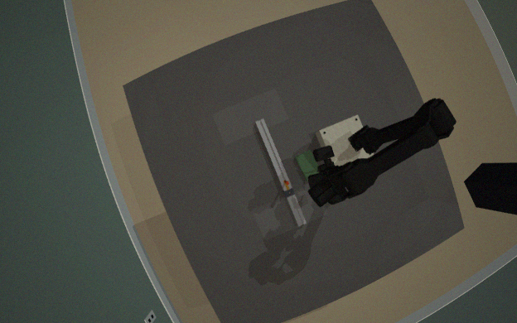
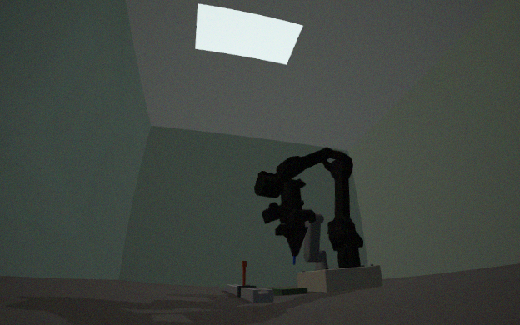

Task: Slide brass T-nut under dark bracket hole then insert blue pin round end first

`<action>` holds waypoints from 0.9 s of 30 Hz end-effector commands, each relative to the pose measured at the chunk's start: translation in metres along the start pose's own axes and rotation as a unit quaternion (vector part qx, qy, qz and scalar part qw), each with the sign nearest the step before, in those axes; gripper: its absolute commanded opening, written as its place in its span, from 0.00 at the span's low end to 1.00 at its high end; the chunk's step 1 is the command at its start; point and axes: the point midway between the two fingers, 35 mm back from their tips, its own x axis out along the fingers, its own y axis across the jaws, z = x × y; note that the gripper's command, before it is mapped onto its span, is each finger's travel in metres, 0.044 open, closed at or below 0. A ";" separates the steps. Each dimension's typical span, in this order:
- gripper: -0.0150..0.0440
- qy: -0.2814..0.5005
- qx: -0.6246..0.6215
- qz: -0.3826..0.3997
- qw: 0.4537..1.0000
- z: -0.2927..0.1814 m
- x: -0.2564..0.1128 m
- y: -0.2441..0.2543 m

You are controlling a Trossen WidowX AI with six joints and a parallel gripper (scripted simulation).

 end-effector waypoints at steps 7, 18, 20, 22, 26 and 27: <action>0.00 0.009 -0.015 0.009 1.000 0.027 -0.006 0.011; 0.00 0.017 -0.009 0.006 1.000 0.062 -0.010 0.022; 0.00 0.019 -0.007 0.005 1.000 0.068 -0.010 0.024; 0.00 0.021 -0.006 0.005 1.000 0.075 -0.010 0.026; 0.00 0.024 -0.004 0.004 1.000 0.087 -0.009 0.030; 0.00 0.025 -0.003 0.003 1.000 0.090 -0.009 0.031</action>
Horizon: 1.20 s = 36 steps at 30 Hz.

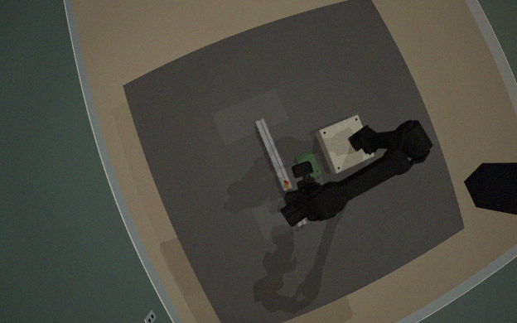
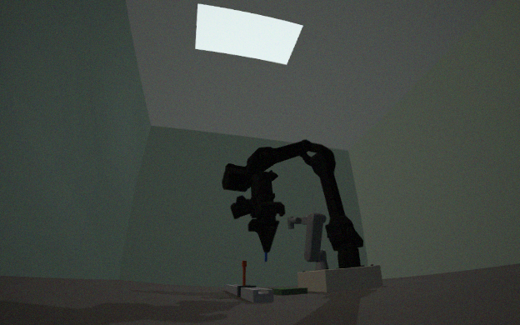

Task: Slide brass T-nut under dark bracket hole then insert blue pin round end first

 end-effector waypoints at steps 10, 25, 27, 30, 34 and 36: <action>0.00 0.010 0.009 -0.002 1.000 0.040 0.004 0.011; 0.00 0.014 0.009 -0.004 1.000 0.048 0.027 0.013; 0.00 0.013 0.008 -0.004 1.000 0.046 0.034 0.012; 0.00 0.013 0.007 -0.004 1.000 0.045 0.038 0.012; 0.00 0.013 0.007 -0.004 1.000 0.049 0.038 0.013; 0.00 0.013 0.007 -0.004 1.000 0.053 0.038 0.014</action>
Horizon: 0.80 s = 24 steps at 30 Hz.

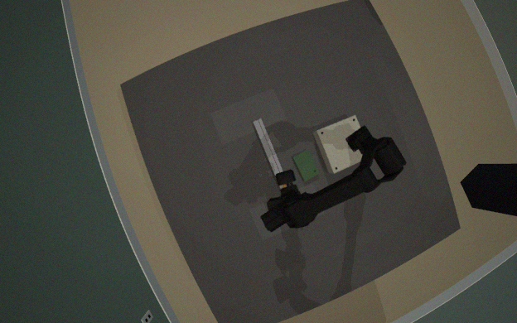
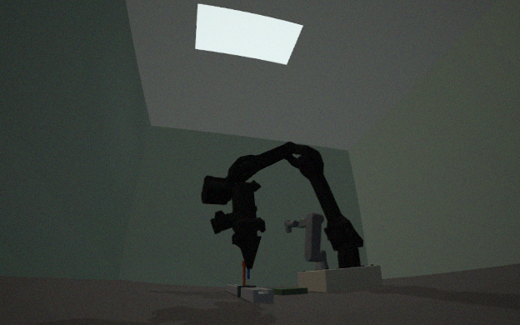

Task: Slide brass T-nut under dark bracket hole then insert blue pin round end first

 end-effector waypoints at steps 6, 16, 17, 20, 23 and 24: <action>0.00 -0.001 0.000 0.001 1.000 0.005 0.000 0.001; 0.00 -0.001 0.000 0.001 1.000 0.001 0.001 0.000; 0.00 -0.001 0.000 0.001 1.000 0.002 0.000 0.001; 0.00 -0.001 0.000 0.001 1.000 0.006 0.000 0.002; 0.00 -0.001 0.000 0.001 1.000 0.007 0.000 0.002; 0.00 -0.001 0.000 0.001 1.000 0.006 0.000 0.002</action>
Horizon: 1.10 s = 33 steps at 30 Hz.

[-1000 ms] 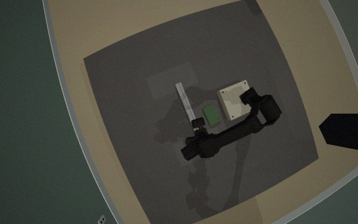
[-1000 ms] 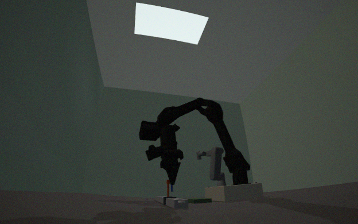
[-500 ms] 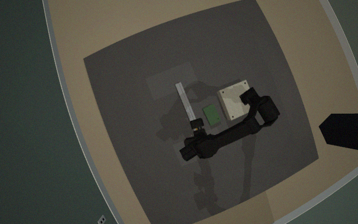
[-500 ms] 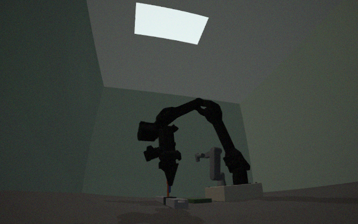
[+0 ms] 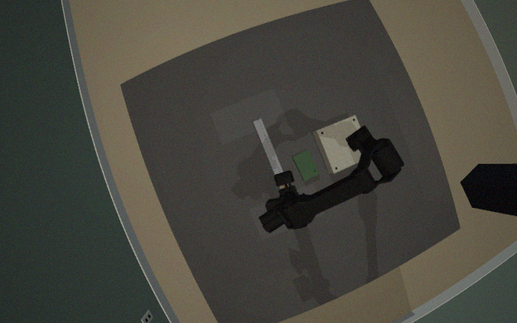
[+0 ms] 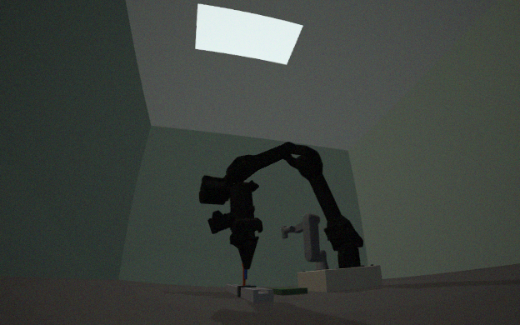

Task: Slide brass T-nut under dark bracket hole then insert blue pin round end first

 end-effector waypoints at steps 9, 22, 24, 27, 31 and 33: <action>0.00 0.001 0.000 0.000 1.000 -0.006 0.001 -0.002; 0.00 0.001 0.000 0.000 1.000 -0.004 0.000 -0.001; 0.00 0.001 0.000 0.000 1.000 -0.005 0.001 -0.002; 0.00 0.001 0.000 0.000 1.000 -0.005 0.001 -0.002; 0.00 0.001 0.000 0.000 1.000 -0.003 0.000 -0.001; 0.00 0.001 0.000 0.000 1.000 -0.002 0.000 0.000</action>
